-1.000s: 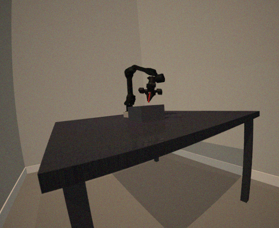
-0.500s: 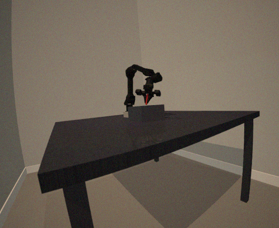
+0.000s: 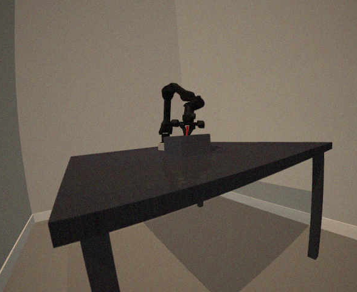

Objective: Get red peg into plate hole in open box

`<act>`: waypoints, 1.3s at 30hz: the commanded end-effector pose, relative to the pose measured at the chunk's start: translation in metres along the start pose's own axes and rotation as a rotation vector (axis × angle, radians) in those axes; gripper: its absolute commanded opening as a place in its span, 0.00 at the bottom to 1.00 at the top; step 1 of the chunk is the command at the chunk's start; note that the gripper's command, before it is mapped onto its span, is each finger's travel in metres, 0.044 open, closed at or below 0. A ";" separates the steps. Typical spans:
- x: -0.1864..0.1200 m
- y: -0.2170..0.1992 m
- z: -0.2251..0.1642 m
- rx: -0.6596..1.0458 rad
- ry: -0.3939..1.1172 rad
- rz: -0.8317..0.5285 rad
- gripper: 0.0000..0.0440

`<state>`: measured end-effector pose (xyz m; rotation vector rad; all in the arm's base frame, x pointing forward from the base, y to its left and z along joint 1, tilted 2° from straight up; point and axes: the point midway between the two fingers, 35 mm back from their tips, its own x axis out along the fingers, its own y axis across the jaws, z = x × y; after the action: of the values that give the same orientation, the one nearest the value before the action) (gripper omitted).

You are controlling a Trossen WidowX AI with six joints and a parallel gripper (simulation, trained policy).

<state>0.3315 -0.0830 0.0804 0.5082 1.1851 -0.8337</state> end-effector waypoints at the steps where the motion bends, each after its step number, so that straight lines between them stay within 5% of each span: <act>1: 0.013 -0.001 -0.006 -0.033 0.038 -0.004 0.10; 5: 0.023 -0.001 -0.006 -0.052 0.067 0.002 0.32; 11: 0.021 0.002 0.009 -0.089 0.069 0.018 0.39; 21: 0.010 0.027 0.033 -0.095 0.104 0.091 0.98; 39: -0.026 0.081 0.065 -0.128 0.099 0.259 1.00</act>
<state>0.3785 -0.0957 0.0923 0.5545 1.4041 -0.6438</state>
